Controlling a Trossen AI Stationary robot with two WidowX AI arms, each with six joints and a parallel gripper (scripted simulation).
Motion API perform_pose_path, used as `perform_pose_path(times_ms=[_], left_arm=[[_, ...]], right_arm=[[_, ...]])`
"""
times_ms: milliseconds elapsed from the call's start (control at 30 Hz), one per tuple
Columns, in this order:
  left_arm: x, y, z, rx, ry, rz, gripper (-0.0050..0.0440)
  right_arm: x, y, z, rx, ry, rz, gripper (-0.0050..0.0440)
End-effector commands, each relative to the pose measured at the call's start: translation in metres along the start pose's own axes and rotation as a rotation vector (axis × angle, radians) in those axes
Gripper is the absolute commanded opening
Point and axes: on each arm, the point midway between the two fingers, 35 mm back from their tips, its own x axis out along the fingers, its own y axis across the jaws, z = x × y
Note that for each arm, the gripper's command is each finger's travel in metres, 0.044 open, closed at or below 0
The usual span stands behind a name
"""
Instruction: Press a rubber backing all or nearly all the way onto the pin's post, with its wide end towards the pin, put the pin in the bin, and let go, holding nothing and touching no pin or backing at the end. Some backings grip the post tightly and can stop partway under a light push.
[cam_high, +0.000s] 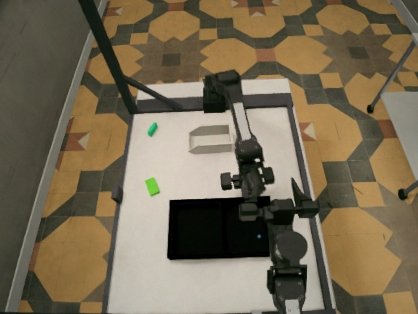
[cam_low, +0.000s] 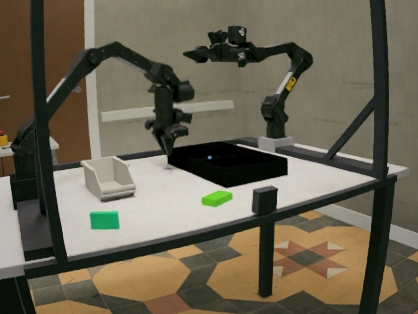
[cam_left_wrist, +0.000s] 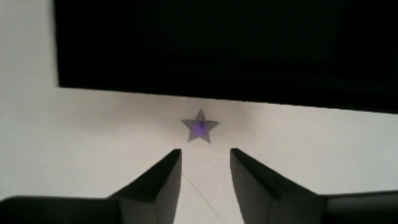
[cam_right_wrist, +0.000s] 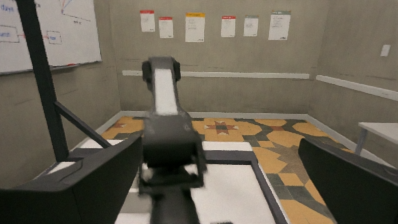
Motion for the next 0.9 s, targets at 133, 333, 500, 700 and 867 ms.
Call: perform_pose_path(times_ms=[133,333,500,700,867], left_arm=[[0.01,0.007,0.008,0.036,0.012,-0.062,0.013],[0.005,0.008,0.01,0.037,-0.001,-0.056,0.013],[0.03,0.004,0.007,0.035,0.025,-0.061,0.013],[0.037,0.004,0.007,0.033,0.024,-0.061,0.0106],[0.028,0.006,0.01,0.032,0.004,-0.056,0.0086]], right_arm=[[-0.003,-0.002,0.011,0.01,-0.035,-0.008,0.044],[-0.002,-0.001,0.008,0.008,-0.027,-0.006,0.044],[-0.002,-0.001,0.008,0.008,-0.027,-0.006,0.044],[-0.002,-0.001,0.008,0.008,-0.027,-0.006,0.044],[-0.002,-0.001,0.008,0.008,-0.027,-0.006,0.044]])
